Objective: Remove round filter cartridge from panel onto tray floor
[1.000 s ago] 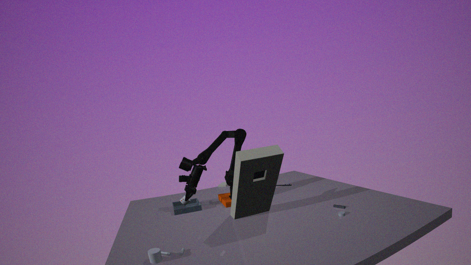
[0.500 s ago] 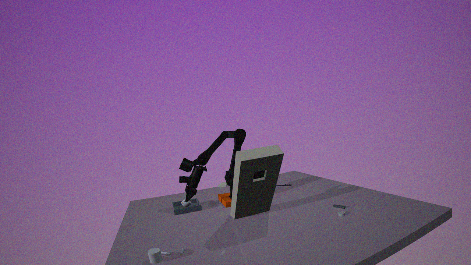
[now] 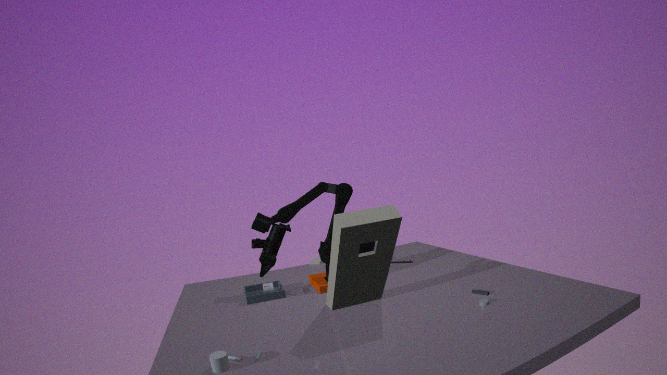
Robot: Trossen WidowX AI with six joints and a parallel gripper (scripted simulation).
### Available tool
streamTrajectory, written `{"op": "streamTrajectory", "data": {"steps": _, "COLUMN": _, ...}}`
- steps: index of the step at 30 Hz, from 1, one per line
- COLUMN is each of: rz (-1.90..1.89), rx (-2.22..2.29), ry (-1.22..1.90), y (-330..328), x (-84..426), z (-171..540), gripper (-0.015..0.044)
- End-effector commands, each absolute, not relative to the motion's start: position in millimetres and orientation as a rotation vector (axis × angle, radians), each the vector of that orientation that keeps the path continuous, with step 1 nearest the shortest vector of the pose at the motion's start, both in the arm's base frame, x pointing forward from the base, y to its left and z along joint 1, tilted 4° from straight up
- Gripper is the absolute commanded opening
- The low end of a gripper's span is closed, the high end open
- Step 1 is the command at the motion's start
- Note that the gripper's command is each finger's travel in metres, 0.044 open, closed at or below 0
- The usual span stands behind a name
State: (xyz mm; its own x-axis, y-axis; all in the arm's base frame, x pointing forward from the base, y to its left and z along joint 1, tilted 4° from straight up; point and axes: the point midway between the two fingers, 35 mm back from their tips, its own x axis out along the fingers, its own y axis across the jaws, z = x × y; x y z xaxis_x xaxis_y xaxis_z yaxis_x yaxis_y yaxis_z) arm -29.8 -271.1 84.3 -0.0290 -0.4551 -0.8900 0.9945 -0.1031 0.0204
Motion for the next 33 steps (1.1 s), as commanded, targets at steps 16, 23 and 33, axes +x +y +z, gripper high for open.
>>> {"op": "streamTrajectory", "data": {"steps": 16, "rz": -1.485, "rx": 0.901, "ry": 0.785, "y": -274.8, "x": -30.6, "z": 101.6, "gripper": 0.0440}}
{"op": "streamTrajectory", "data": {"steps": 23, "rz": -1.485, "rx": 0.901, "ry": 0.785, "y": -274.8, "x": -30.6, "z": 101.6, "gripper": 0.0440}}
{"op": "streamTrajectory", "data": {"steps": 33, "rz": -1.485, "rx": 0.901, "ry": 0.785, "y": -274.8, "x": -30.6, "z": 101.6, "gripper": 0.0440}}
